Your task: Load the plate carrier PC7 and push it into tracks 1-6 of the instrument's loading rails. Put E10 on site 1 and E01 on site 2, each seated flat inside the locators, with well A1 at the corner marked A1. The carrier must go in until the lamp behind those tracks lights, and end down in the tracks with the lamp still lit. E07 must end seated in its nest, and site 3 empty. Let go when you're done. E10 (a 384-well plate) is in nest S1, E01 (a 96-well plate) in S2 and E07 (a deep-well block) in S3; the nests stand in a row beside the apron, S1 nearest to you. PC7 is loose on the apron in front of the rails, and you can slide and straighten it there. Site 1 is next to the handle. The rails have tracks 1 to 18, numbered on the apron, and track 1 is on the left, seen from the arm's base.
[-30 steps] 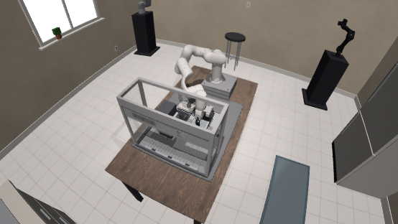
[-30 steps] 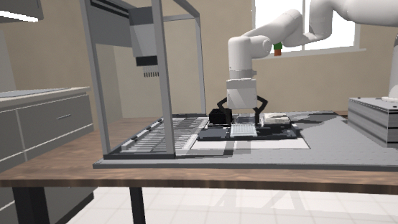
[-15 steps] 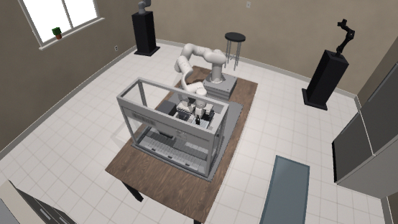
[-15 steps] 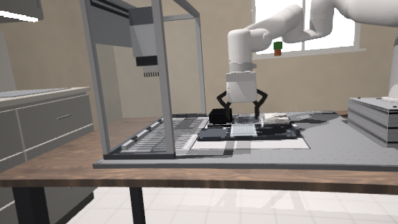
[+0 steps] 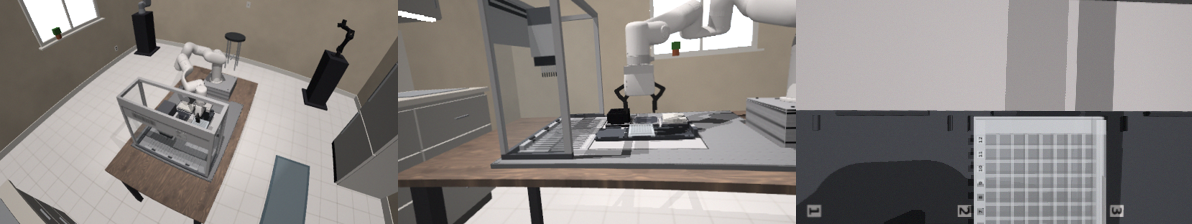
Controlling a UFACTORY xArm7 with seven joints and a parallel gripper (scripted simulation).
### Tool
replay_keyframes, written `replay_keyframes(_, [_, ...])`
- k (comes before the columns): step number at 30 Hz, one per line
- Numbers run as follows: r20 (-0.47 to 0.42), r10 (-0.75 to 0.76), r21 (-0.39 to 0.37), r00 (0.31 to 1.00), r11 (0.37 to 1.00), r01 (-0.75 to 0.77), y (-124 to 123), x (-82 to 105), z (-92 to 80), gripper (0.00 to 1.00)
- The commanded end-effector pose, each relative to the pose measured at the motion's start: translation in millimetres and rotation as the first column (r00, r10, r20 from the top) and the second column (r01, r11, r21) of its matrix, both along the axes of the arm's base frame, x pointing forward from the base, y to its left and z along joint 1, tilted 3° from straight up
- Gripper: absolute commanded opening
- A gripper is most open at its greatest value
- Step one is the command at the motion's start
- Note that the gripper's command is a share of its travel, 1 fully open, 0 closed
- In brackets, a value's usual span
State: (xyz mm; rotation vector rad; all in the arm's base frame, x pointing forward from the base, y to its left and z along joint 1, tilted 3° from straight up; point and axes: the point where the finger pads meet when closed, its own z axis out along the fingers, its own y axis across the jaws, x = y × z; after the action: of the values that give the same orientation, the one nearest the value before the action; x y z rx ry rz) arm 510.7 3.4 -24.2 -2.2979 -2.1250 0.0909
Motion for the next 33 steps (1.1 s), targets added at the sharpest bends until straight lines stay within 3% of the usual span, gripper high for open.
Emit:
replay_keyframes(1, [0.003,0.000,0.000,1.000,1.000,0.000,0,1.3,7.0,1.00])
replay_keyframes(33, [0.003,0.000,0.000,1.000,1.000,0.000,2,3.5,53.2,1.00])
